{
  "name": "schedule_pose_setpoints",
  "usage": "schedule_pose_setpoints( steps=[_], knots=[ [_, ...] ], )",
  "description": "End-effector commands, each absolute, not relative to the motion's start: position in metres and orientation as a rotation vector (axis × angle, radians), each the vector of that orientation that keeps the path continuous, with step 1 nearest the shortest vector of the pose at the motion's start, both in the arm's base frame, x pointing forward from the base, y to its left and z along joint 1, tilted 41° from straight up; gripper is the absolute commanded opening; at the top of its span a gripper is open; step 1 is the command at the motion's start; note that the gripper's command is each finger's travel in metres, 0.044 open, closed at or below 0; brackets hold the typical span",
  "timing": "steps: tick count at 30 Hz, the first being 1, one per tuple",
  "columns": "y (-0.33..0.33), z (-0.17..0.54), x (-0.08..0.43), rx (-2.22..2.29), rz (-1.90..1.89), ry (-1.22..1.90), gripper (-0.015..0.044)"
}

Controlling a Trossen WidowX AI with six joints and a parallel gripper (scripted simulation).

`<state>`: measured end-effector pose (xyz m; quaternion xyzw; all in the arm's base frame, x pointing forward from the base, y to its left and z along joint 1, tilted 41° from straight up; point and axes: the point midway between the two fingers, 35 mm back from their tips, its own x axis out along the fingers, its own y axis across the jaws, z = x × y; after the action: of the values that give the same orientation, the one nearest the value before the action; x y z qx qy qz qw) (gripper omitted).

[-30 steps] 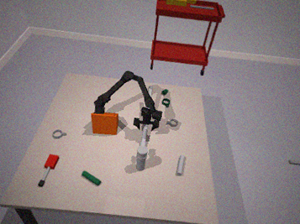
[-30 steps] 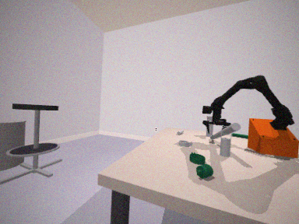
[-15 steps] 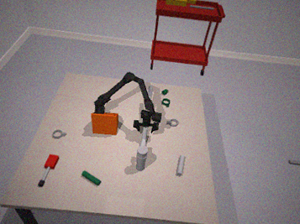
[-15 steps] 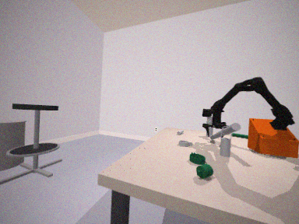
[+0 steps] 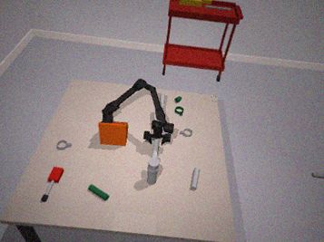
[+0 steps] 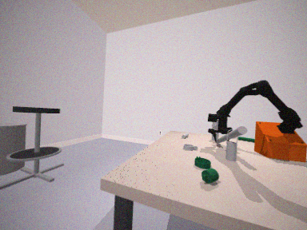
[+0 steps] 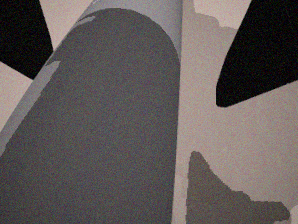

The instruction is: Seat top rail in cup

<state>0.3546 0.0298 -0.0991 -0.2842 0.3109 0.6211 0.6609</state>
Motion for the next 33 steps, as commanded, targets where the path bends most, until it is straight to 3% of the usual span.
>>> schedule_pose_setpoints(
  steps=[1,6,11,15,33],
  knots=[
    [0.031,-0.101,0.353,-0.629,1.406,0.706,0.0256],
    [0.031,-0.101,0.353,-0.629,1.406,0.706,0.0125],
    [0.031,-0.101,0.353,-0.629,1.406,0.706,0.0092],
    [0.028,-0.098,0.354,-0.63,1.406,0.706,0.0],
    [-0.044,-0.052,0.351,-0.865,1.329,0.947,0.0]
  ],
)
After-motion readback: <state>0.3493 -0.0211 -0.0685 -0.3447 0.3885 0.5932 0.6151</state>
